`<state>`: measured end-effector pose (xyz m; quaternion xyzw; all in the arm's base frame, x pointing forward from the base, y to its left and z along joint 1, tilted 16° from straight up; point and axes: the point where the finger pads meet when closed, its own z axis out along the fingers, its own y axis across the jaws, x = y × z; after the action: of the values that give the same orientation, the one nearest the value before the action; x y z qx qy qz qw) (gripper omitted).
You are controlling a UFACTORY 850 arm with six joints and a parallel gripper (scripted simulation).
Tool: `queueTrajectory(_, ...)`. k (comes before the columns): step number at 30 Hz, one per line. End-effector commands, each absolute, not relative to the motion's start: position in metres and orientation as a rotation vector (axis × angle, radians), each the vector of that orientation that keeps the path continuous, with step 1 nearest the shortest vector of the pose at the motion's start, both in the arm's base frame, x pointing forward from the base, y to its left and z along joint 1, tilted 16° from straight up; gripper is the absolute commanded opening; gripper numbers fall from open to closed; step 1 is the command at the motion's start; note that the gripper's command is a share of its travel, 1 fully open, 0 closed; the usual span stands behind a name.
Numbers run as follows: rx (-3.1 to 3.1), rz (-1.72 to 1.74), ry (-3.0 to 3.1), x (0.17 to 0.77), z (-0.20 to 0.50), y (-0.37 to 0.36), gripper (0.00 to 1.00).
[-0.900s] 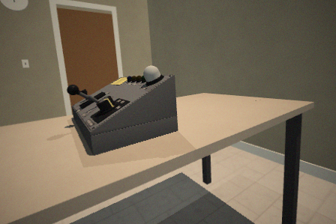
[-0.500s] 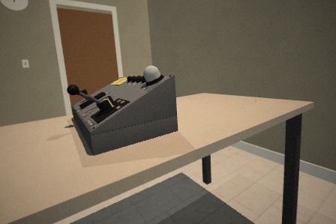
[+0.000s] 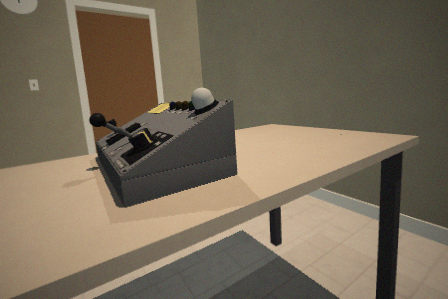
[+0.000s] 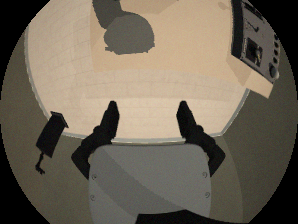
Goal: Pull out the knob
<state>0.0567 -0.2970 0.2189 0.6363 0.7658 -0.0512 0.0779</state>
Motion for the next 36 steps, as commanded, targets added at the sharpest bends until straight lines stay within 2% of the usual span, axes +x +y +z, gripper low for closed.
queueTrajectory(1,1.863,-0.155,2.329,0.061,0.221,-0.299,1.00)
queueTrajectory(36,0.821,-0.153,2.908,0.155,0.241,-0.325,1.00)
